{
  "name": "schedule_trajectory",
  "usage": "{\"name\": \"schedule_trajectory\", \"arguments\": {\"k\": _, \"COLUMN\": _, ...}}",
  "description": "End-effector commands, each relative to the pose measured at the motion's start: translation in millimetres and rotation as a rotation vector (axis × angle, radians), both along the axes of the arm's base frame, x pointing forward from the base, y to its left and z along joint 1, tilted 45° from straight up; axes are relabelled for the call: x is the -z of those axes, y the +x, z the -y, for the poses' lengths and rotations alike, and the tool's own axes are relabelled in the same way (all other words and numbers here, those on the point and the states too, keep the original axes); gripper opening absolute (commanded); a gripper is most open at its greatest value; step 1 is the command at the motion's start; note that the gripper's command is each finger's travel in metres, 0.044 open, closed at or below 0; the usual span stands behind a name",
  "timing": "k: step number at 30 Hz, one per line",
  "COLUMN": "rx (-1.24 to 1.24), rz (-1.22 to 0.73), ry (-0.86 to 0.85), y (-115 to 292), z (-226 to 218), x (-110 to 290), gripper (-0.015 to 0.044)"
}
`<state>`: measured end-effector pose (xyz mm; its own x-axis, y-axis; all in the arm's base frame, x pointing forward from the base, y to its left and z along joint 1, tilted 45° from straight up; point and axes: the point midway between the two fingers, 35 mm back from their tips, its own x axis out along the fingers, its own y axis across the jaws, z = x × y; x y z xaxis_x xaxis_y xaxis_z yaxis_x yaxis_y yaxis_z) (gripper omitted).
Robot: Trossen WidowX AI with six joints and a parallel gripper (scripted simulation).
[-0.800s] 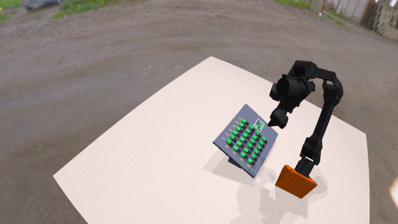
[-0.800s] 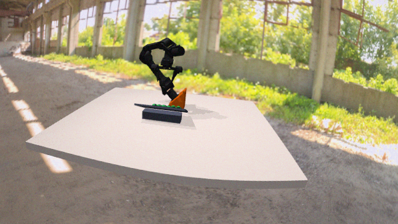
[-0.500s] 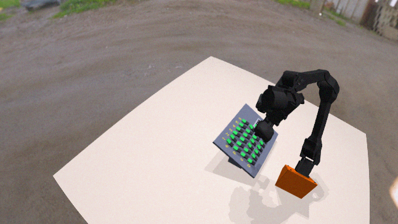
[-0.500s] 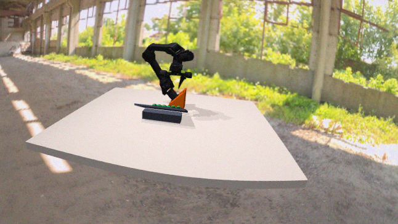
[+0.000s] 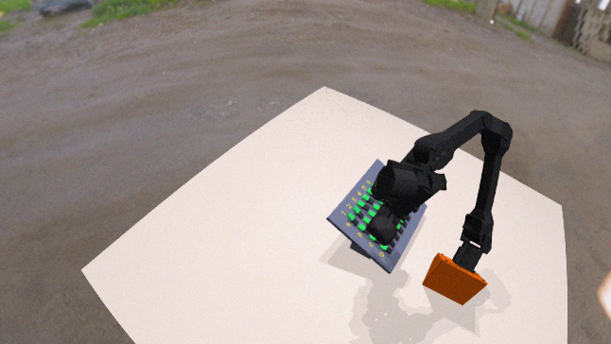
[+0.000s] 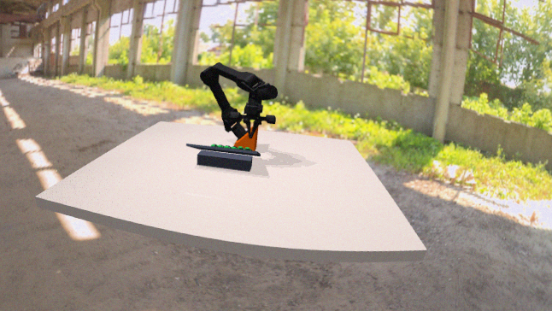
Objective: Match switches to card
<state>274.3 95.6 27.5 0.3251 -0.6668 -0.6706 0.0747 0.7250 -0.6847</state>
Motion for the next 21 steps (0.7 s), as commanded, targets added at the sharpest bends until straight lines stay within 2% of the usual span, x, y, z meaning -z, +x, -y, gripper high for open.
{"name": "schedule_trajectory", "arguments": {"k": 1, "rx": -0.006, "rz": 0.001, "ry": -0.012, "y": 2, "z": 11, "x": 10, "gripper": 0.0000}}
{"name": "schedule_trajectory", "arguments": {"k": 21, "rx": -0.006, "rz": 0.002, "ry": -0.013, "y": 9, "z": 26, "x": 26, "gripper": 0.0000}}
